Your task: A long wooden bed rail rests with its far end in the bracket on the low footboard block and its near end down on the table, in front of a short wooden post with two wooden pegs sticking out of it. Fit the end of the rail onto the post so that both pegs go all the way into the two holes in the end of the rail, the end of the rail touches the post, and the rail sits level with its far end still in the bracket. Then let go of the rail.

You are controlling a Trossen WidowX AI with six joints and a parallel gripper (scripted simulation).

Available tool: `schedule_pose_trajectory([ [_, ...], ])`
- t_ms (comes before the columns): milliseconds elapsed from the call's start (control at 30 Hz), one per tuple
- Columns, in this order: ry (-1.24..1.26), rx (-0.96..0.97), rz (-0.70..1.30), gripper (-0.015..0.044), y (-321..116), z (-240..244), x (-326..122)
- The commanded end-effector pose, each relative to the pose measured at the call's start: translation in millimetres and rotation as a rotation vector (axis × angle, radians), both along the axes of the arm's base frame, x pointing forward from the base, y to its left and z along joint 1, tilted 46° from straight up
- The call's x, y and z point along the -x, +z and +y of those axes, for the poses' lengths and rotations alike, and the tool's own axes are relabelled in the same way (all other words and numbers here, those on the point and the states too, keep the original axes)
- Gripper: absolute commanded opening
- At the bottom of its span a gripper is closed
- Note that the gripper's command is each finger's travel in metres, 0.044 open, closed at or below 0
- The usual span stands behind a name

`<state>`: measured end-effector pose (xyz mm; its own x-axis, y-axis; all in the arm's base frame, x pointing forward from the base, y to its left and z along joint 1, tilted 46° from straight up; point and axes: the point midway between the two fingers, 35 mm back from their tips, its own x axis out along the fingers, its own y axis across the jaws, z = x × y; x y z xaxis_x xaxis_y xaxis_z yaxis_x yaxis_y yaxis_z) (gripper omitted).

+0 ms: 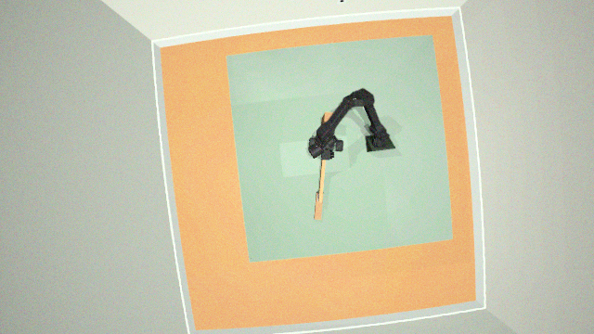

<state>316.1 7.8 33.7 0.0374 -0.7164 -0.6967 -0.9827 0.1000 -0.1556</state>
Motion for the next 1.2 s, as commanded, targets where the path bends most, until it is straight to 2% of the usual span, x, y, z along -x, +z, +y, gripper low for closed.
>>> schedule_pose_trajectory([
  [0,0.005,-0.001,-0.004,0.0000,3.0,-0.1,0.0],
  [433,0.005,-0.001,-0.004,0.0000,5.7,-3.0,0.6],
  [967,0.000,0.000,0.000,0.0420,2.9,-3.0,0.7],
  [1000,0.000,0.000,0.000,0.0440,2.9,-3.0,0.7],
  [1167,0.000,0.000,0.000,0.0440,2.9,-3.0,0.7],
])
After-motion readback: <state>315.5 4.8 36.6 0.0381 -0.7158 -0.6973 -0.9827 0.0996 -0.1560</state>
